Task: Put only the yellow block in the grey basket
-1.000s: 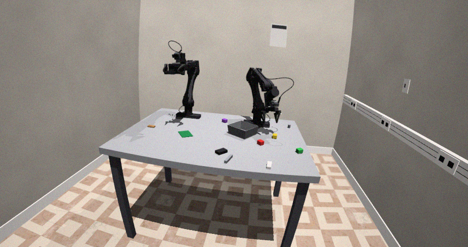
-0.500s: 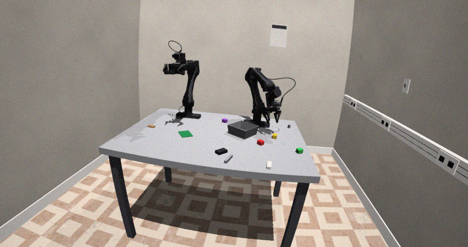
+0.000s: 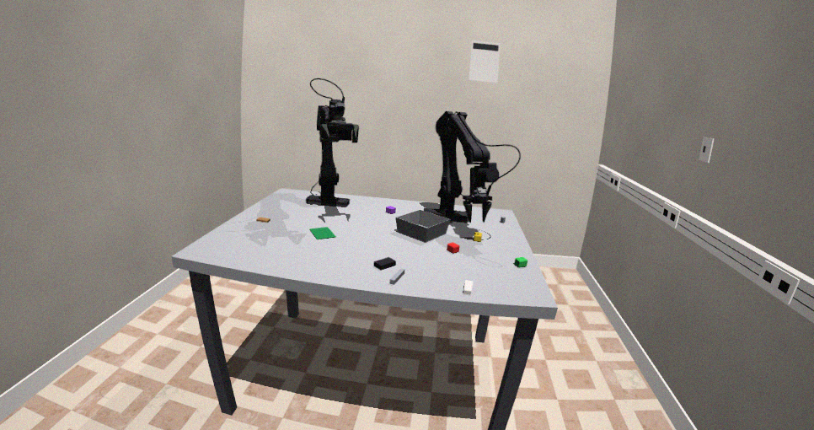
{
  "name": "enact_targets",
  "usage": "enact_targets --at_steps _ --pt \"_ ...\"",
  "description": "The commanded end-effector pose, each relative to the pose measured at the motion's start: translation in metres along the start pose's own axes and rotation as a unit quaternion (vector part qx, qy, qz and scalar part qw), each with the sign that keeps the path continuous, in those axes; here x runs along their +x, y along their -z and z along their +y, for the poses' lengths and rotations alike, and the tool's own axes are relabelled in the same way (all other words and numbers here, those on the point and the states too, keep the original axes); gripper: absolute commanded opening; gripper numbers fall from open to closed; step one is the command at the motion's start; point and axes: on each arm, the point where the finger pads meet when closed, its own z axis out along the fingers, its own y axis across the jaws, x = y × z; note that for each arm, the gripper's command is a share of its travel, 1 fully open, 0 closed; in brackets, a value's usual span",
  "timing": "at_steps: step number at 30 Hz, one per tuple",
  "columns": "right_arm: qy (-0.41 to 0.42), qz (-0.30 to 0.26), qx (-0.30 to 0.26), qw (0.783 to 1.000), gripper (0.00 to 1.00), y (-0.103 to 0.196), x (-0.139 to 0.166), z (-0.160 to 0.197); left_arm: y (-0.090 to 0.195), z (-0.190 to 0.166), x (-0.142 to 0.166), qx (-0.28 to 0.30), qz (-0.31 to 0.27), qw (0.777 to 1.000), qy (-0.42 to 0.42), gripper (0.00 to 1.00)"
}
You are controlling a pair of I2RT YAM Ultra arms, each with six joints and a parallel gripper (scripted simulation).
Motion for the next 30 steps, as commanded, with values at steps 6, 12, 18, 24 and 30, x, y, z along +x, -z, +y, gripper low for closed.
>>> enact_targets --at_steps 6,12,18,24,30 --pt "0.046 0.033 -0.187 0.981 1.00 0.038 0.038 0.140 -0.017 0.006 -0.009 0.026 0.077 0.989 -0.124 0.53" --pt "0.065 0.047 -0.259 0.962 1.00 0.064 0.056 0.187 -0.024 0.007 -0.011 0.034 0.093 0.985 -0.139 0.53" --pt "0.087 0.057 -0.332 0.938 1.00 0.096 0.075 0.230 -0.026 0.007 -0.013 0.037 0.096 0.985 -0.137 0.53" --pt "0.095 0.060 -0.359 0.926 1.00 0.110 0.082 0.245 -0.025 0.007 -0.013 0.036 0.094 0.985 -0.137 0.53" --pt "0.093 0.055 -0.358 0.928 1.00 0.109 0.078 0.244 -0.032 0.006 -0.011 0.038 0.098 0.985 -0.140 0.53"
